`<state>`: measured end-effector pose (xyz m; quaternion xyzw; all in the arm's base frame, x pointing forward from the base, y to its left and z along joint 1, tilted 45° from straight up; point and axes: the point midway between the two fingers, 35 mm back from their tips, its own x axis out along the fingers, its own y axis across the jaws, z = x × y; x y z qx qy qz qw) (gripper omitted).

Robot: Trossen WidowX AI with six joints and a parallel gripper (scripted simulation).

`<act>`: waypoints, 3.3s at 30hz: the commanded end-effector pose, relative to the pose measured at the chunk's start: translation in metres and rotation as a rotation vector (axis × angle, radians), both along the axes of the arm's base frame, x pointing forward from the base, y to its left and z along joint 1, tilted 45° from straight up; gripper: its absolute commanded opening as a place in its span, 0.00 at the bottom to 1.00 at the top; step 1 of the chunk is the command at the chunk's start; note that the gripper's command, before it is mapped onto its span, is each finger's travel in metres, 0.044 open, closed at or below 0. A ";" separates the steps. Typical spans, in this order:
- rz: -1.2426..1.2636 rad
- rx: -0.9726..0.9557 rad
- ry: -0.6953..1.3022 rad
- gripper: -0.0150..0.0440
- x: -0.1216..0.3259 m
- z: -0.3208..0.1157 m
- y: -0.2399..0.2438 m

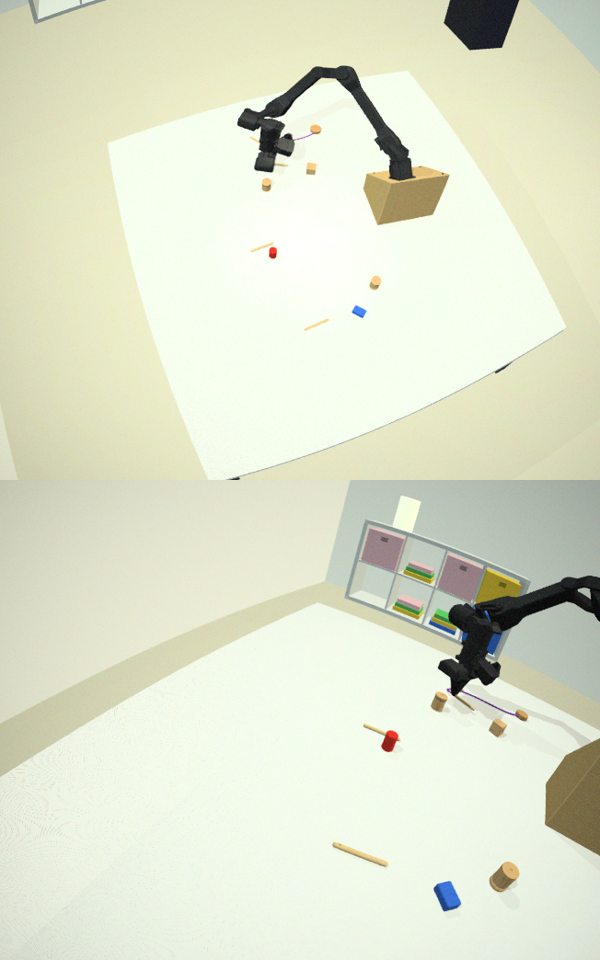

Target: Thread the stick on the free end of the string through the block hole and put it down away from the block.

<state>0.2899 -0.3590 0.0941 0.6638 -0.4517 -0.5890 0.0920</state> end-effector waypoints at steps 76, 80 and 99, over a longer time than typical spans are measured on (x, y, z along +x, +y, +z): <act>0.008 0.000 0.000 0.25 -0.082 -0.029 0.043; 0.008 0.000 0.001 0.25 -0.087 -0.031 0.045; 0.003 -0.002 0.005 0.43 -0.102 -0.035 0.051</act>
